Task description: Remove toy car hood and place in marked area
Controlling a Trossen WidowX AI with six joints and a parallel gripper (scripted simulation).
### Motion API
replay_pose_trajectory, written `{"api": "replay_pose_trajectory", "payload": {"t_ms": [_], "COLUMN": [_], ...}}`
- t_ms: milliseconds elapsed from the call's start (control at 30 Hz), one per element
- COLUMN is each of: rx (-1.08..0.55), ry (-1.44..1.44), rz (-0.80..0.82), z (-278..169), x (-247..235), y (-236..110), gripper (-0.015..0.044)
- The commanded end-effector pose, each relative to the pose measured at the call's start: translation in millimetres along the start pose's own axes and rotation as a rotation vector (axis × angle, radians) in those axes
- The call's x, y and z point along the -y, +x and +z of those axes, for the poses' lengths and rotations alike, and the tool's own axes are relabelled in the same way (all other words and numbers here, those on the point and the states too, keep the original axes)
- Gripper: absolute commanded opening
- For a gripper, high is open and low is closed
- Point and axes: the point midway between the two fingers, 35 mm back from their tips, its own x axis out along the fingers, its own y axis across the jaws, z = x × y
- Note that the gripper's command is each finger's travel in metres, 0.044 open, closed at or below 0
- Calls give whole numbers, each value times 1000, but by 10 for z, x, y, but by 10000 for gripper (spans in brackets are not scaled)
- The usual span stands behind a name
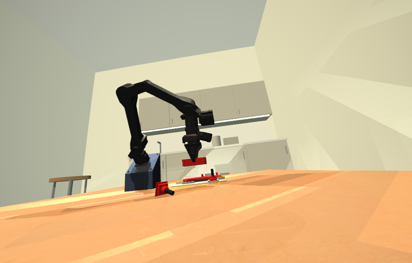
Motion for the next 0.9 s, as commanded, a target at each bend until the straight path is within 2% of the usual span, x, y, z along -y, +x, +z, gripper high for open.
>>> {"api": "replay_pose_trajectory", "payload": {"t_ms": [0, 867], "rx": [0, 1], "ry": [-6, -5], "rz": [-1, -1], "z": [3, 10], "x": [0, -1], "y": [25, 180], "gripper": [0, 0]}}
